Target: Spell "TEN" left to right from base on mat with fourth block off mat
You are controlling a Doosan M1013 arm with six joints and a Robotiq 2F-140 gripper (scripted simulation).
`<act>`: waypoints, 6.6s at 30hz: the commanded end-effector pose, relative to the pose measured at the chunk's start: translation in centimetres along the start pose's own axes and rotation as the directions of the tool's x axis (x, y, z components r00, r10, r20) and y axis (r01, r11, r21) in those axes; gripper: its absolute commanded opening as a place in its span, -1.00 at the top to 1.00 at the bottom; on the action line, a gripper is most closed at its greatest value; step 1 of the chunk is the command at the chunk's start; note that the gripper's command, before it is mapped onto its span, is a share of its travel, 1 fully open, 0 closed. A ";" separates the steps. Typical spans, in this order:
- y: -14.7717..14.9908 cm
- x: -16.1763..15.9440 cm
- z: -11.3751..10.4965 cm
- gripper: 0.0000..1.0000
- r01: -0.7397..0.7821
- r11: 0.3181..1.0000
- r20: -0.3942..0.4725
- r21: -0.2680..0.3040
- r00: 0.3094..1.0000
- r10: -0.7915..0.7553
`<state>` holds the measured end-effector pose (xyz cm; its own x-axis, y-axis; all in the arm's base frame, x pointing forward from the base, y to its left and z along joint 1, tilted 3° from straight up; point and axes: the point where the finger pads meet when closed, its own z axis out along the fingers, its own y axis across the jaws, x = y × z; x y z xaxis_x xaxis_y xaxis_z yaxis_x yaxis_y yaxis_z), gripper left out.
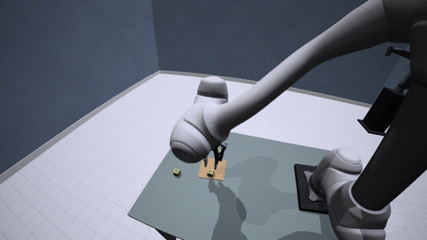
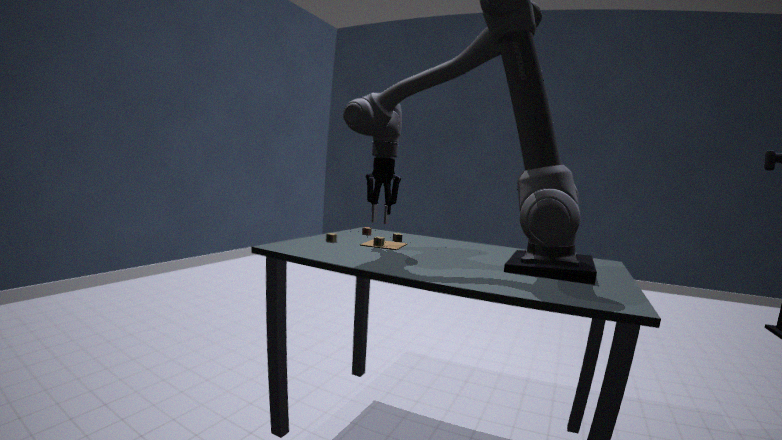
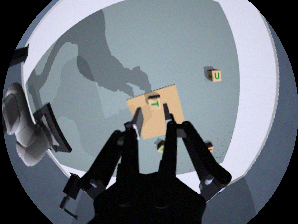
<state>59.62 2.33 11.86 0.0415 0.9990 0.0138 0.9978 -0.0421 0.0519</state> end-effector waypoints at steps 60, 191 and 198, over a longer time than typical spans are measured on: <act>0.4 -0.1 -1.3 -1.00 -0.002 1.000 0.002 -0.001 1.000 0.002; 17.4 -21.1 4.8 0.20 0.034 0.999 0.002 -0.001 0.999 -0.034; 17.4 -21.1 4.8 0.20 0.034 0.999 0.002 -0.001 0.999 -0.034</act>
<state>76.52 -19.52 8.27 0.0096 0.9999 0.0077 0.9985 -0.0100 0.0545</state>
